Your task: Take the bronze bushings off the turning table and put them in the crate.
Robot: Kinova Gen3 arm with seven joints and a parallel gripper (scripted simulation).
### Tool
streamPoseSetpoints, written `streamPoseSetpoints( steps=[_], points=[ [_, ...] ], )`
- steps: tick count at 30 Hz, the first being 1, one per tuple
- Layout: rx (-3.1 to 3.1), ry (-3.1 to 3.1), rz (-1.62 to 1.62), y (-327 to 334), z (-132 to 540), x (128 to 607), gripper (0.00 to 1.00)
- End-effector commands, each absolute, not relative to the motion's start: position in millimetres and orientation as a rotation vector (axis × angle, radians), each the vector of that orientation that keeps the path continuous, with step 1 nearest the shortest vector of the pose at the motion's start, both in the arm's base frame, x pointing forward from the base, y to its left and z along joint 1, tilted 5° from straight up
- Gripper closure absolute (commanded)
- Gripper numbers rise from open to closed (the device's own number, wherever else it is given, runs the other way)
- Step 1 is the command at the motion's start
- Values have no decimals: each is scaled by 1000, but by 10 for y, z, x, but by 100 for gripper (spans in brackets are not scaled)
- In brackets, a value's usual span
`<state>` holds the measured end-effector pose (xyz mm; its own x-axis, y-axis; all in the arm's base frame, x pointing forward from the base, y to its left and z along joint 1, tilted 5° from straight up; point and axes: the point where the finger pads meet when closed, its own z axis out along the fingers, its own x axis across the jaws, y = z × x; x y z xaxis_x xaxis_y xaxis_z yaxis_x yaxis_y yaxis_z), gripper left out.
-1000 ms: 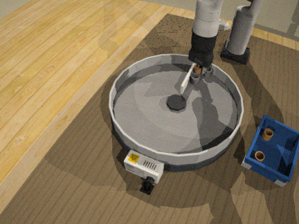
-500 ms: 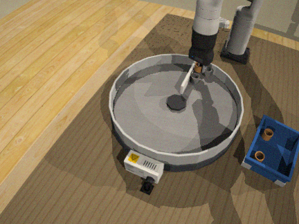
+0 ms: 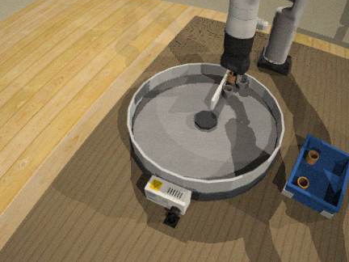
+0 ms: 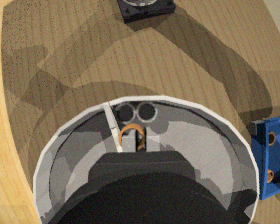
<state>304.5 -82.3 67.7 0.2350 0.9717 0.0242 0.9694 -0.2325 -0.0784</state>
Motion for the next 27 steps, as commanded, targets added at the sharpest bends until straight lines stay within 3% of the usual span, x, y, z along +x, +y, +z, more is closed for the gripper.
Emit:
streamPoseSetpoints(
  steps=[1, 27],
  points=[
    [-2409, -1897, 43, -825, 683, 3051, 100],
    [-2409, -1898, 43, -838, 991, 3071, 100]
  ],
)
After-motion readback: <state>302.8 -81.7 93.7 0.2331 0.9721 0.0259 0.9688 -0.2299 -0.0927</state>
